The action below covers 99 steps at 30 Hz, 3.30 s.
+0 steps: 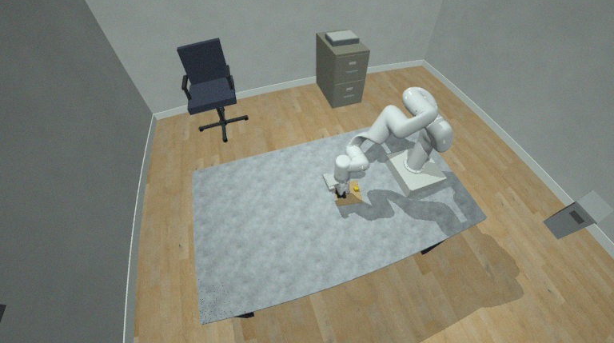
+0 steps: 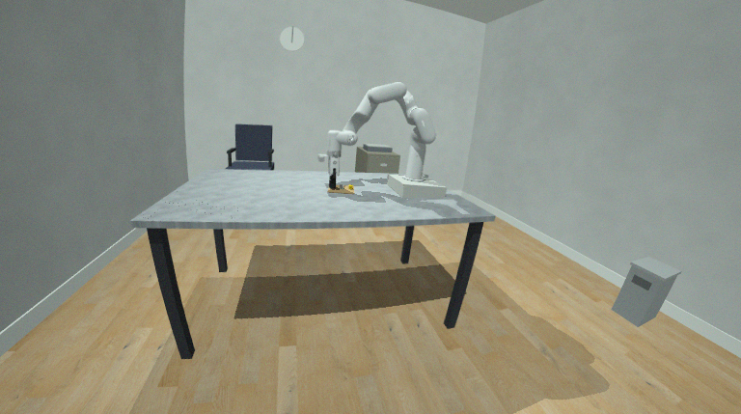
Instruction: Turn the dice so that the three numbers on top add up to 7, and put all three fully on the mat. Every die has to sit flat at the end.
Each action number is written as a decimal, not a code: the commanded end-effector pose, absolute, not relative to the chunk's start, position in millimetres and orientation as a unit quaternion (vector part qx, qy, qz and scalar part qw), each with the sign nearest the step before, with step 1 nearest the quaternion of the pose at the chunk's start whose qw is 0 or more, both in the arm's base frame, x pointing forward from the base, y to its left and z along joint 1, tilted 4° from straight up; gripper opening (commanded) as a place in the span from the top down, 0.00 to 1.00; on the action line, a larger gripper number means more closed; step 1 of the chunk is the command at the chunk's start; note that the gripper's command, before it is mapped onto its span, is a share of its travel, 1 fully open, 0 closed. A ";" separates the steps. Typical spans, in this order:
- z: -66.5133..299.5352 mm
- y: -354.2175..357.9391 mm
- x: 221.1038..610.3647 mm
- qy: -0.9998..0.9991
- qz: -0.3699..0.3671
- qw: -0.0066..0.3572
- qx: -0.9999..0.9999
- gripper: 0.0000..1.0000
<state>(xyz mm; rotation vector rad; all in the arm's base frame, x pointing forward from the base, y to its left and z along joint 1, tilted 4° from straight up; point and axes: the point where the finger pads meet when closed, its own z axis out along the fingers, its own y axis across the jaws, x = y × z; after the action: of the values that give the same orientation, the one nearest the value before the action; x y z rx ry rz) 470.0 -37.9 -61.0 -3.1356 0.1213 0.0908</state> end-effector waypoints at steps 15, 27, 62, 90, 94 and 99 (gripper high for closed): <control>-61.2 -38.0 471.5 0.039 0.027 0.001 -0.999 0.85; -63.1 -38.1 471.4 0.039 0.027 0.001 -0.999 0.85; -63.2 -38.1 471.4 0.039 0.027 0.001 -0.999 0.85; -62.9 -38.1 471.4 0.039 0.027 0.001 -0.999 0.64; -60.2 -38.0 471.6 0.039 0.027 0.001 -0.999 0.64; -45.2 -37.6 472.4 0.039 0.027 0.001 -0.999 0.64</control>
<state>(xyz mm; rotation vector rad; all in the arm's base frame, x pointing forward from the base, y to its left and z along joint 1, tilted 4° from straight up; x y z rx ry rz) 469.8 -37.8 -57.9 -3.1355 0.1213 0.0927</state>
